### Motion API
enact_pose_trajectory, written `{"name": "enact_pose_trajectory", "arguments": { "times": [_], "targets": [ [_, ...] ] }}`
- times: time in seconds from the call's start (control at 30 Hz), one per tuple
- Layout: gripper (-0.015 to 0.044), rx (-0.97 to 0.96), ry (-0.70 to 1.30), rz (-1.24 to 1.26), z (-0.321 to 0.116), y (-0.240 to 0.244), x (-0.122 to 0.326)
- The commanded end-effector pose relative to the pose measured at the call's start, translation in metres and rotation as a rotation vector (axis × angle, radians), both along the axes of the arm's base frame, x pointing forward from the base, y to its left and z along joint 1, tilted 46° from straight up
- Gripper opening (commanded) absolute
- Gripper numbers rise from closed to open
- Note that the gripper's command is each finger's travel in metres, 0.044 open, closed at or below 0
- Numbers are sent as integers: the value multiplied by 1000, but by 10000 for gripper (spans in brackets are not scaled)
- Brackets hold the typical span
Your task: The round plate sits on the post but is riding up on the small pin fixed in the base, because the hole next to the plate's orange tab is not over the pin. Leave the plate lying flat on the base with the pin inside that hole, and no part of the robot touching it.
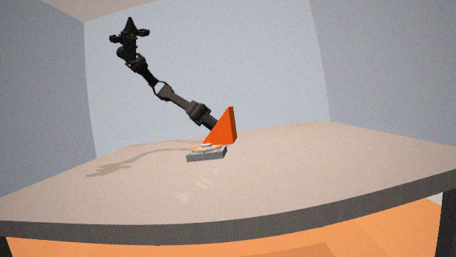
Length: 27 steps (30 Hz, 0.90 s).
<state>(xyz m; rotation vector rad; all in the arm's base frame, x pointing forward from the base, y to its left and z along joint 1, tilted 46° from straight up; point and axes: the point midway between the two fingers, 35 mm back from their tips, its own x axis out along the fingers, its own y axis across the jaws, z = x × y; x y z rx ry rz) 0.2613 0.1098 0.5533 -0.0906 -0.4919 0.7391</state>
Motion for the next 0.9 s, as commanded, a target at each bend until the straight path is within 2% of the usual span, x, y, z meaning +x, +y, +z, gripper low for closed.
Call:
{"name": "enact_pose_trajectory", "arguments": {
  "times": [0.0,0.33,0.47,0.67,0.87],
  "targets": [
    [0,60,265,-61,-54,-4,54],
    [0,126,729,-267,-169,-18,127],
    [0,123,944,-395,-232,-27,145],
    [0,75,1222,-598,-320,-43,149],
    [0,-30,1462,-823,-398,-63,130]
  ]
}}
